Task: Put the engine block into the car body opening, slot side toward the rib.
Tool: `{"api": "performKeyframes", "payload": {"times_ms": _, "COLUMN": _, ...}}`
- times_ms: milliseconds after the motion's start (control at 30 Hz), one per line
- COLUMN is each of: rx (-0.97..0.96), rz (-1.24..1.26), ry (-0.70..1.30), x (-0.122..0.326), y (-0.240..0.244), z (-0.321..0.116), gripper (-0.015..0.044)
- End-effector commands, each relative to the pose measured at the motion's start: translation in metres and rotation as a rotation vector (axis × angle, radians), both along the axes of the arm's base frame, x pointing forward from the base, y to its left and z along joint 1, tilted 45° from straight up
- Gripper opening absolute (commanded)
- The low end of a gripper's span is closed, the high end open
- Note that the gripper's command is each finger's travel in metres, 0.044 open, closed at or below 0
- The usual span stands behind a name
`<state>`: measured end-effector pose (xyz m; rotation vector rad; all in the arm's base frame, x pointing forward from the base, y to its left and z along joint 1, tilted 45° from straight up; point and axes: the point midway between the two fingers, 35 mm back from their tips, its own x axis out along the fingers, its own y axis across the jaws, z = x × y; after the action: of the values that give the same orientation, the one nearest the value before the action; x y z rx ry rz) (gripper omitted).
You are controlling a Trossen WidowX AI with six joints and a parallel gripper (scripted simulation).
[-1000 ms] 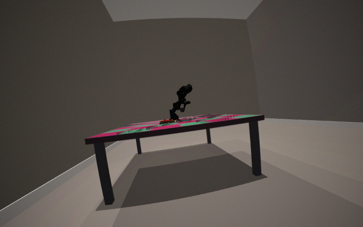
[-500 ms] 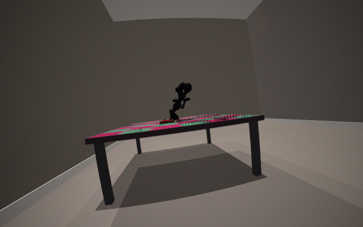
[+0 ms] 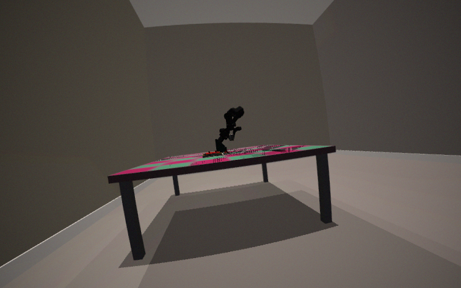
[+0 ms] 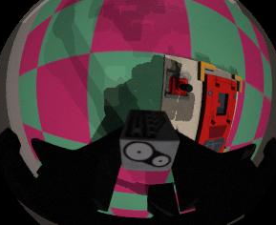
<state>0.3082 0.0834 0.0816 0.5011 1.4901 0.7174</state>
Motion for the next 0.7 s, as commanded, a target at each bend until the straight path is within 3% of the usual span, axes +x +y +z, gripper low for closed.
{"api": "performKeyframes", "payload": {"times_ms": 0, "rx": 0.008, "rz": -0.053, "ry": -0.046, "x": -0.002, "y": -0.001, "z": 0.001, "gripper": 0.0}}
{"api": "performKeyframes", "payload": {"times_ms": 667, "rx": 0.081, "rz": -0.464, "ry": -0.453, "x": -0.022, "y": 0.002, "z": -0.005, "gripper": 0.0}}
